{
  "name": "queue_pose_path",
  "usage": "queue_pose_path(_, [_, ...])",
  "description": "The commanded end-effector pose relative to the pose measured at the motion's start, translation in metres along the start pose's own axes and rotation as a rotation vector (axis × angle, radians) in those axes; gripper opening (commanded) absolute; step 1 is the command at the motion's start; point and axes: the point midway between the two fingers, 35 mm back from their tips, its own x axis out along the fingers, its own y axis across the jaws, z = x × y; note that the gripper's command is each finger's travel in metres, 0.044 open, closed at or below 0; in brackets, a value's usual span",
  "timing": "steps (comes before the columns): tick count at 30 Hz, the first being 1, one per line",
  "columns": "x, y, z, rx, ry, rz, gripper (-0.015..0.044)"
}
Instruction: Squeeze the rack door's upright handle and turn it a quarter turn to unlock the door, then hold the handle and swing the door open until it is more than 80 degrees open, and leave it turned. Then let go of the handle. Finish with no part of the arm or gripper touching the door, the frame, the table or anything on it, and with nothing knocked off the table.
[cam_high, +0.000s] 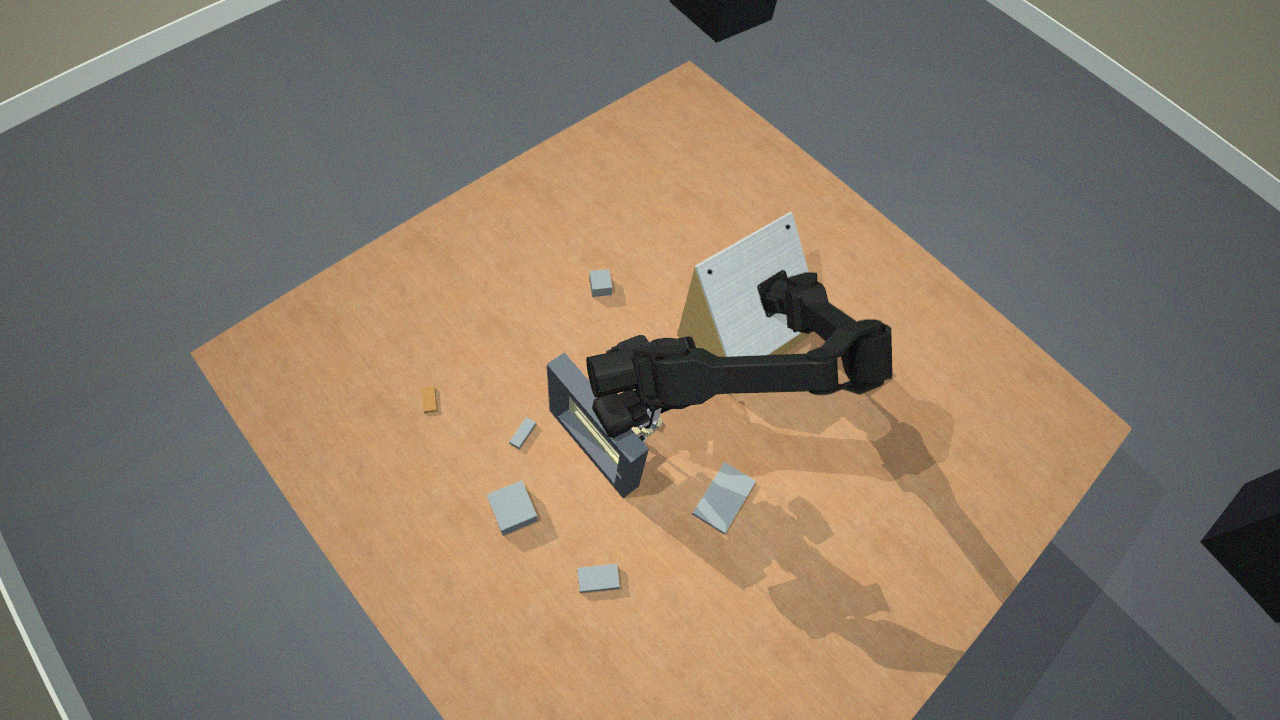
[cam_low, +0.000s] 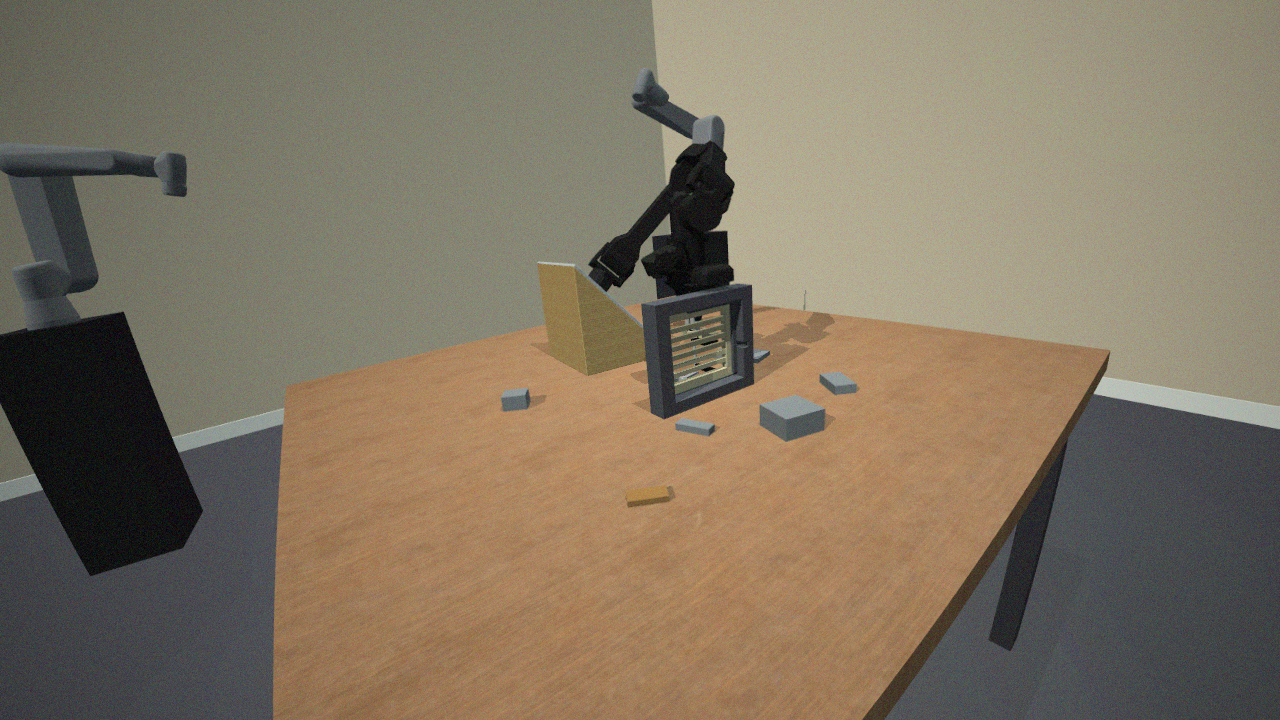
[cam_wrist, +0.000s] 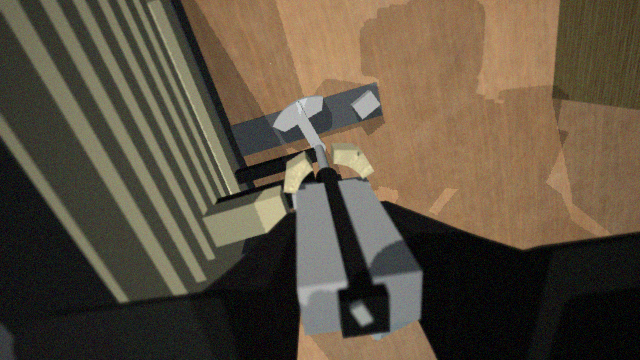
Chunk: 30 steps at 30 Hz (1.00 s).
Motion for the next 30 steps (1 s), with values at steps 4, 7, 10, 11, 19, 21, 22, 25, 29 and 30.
queue_pose_path(4, [0.0007,-0.0001,0.0001,0.003,-0.002,-0.002,0.0071])
queue_pose_path(7, [0.0007,-0.0001,0.0001,0.003,-0.002,-0.002,0.0051])
queue_pose_path(10, [0.0007,-0.0001,0.0001,0.003,-0.002,-0.002,0.0031])
queue_pose_path(11, [0.0007,-0.0001,0.0001,0.003,-0.002,-0.002,0.0024])
queue_pose_path(19, [0.0007,-0.0014,0.0012,-0.044,-0.002,-0.002,0.0016])
queue_pose_path(21, [0.0006,-0.0026,0.0022,-0.083,-0.002,-0.002,0.0016])
queue_pose_path(22, [0.0006,-0.0032,0.0027,-0.103,-0.002,-0.002,0.0016])
queue_pose_path(25, [0.0006,-0.0050,0.0041,-0.162,-0.002,-0.002,0.0016])
queue_pose_path(29, [0.0006,-0.0076,0.0061,-0.240,-0.002,-0.003,0.0016])
queue_pose_path(30, [0.0006,-0.0082,0.0066,-0.260,-0.002,-0.003,0.0016])
